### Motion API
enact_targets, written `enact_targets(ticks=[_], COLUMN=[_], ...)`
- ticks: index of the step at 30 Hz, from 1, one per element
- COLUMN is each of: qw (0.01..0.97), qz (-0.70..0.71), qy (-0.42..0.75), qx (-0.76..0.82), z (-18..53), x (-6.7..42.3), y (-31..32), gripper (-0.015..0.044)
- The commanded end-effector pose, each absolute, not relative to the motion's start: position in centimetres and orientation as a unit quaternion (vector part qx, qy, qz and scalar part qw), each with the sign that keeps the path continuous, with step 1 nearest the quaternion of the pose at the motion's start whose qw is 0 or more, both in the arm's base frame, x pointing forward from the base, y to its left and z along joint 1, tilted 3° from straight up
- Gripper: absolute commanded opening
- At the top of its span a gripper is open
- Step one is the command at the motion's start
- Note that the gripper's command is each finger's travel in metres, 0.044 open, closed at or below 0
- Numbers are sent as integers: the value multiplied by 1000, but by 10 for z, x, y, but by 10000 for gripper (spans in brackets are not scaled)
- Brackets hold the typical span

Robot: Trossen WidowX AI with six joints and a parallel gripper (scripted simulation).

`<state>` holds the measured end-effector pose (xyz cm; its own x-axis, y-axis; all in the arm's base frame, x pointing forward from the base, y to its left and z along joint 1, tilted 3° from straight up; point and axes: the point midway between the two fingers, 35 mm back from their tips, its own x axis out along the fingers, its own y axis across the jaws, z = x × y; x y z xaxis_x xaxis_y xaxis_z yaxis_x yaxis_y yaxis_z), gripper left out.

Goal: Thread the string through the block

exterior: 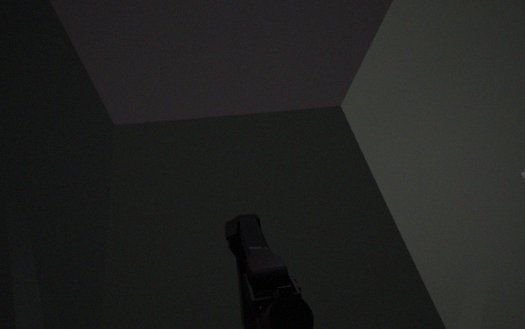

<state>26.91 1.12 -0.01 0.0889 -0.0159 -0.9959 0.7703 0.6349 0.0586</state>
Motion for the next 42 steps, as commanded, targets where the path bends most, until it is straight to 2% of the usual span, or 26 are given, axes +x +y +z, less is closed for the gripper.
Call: enact_targets(ticks=[1, 42], qw=[671, 670], qz=[-296, -294], qy=[605, 605], qx=[311, 314], z=[0, 1], x=[268, 237], y=[11, 47], gripper=[0, 0])
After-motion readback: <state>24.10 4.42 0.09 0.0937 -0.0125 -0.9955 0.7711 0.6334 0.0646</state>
